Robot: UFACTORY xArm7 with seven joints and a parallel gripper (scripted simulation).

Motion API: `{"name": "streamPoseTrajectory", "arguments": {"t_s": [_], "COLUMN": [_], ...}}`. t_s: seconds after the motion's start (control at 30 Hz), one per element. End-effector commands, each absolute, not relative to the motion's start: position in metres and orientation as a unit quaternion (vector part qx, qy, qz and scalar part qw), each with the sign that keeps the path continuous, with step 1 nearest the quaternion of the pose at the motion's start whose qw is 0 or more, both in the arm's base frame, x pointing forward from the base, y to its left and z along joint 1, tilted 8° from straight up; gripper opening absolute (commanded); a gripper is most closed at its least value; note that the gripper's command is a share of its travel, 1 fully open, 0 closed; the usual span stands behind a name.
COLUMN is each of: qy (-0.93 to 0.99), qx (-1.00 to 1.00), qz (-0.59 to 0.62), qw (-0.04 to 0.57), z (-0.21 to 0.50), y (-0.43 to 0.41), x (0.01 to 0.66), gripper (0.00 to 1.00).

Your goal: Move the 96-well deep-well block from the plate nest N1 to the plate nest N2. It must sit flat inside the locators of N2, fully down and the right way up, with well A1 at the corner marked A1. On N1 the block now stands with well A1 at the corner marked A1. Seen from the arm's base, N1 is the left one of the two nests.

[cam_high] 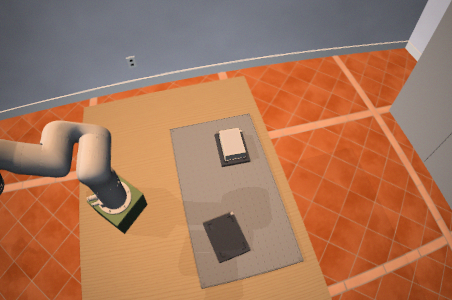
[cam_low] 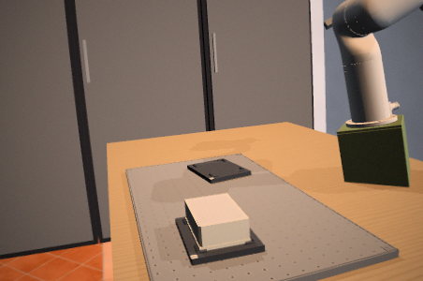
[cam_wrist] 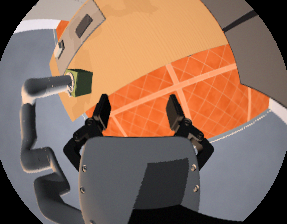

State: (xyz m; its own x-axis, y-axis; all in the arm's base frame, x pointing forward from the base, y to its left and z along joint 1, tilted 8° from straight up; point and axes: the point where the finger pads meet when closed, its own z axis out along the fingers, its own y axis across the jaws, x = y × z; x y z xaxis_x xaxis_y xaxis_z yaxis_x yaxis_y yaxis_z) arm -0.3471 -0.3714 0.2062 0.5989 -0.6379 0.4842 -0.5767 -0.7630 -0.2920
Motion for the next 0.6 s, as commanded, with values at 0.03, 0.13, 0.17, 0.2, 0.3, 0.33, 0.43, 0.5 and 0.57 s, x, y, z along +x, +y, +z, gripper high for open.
{"name": "streamPoseTrajectory", "arguments": {"t_s": [0.03, 0.13, 0.17, 0.2, 0.3, 0.33, 0.43, 0.5, 0.57], "qy": [0.324, 0.324, 0.324, 0.324, 0.324, 0.324, 0.307, 0.29, 0.29], "qx": [-0.905, -0.905, -0.905, -0.905, -0.905, -0.905, -0.915, -0.924, -0.924], "qz": [-0.274, -0.274, -0.274, -0.274, -0.274, -0.274, -0.26, -0.246, -0.246], "qw": [0.022, 0.022, 0.022, 0.022, 0.022, 0.022, -0.001, -0.024, -0.024], "z": [0.223, 0.234, 0.238, 0.242, 0.254, 0.257, 0.264, 0.271, 0.271], "y": [-0.381, -0.388, -0.391, -0.393, -0.401, -0.403, -0.407, -0.412, -0.412], "x": [-0.341, -0.336, -0.334, -0.332, -0.326, -0.325, -0.319, -0.314, -0.314], "gripper": [1.0, 1.0, 1.0, 1.0, 1.0, 1.0, 1.0, 1.0, 1.0]}}
